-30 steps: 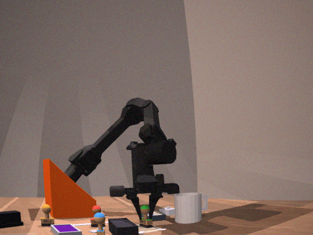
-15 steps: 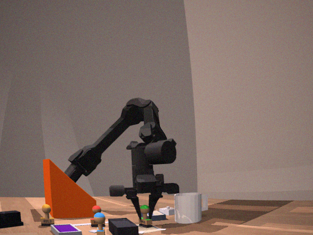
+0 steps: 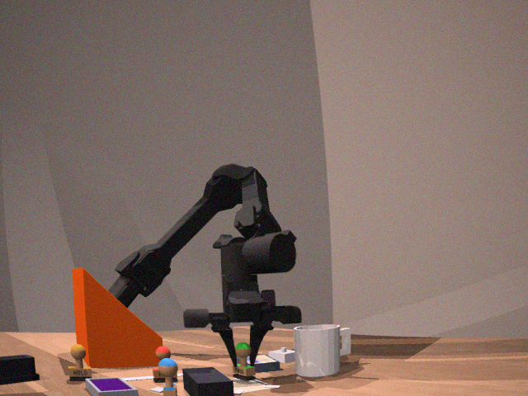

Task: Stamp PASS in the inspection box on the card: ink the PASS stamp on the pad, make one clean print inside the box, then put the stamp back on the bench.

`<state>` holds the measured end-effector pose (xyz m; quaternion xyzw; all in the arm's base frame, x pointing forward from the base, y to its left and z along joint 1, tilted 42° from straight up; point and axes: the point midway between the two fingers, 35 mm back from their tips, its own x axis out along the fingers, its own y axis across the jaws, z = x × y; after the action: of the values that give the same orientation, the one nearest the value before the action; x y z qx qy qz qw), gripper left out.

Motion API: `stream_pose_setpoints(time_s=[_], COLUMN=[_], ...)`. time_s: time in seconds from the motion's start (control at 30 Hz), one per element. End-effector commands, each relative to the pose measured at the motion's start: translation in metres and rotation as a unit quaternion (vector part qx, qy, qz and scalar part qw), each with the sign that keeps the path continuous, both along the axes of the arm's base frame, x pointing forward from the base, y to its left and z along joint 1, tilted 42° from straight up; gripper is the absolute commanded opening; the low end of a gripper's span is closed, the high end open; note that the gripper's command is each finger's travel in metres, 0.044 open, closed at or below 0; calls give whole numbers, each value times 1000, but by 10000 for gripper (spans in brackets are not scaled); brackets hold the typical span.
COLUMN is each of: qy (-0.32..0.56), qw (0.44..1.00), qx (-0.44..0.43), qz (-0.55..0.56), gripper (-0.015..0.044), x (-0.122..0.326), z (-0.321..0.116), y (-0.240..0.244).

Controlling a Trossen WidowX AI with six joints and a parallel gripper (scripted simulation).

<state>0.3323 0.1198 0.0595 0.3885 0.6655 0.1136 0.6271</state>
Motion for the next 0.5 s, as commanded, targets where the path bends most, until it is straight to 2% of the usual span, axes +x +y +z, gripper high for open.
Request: stream_pose_setpoints(time_s=[0.0, 0.47], qy=[-3, -3], qw=[1000, 1000], qx=[-1, -2], qz=[1, 1], gripper=[0, 0], x=[0, 0], z=[3, 20], y=[-2, -17])
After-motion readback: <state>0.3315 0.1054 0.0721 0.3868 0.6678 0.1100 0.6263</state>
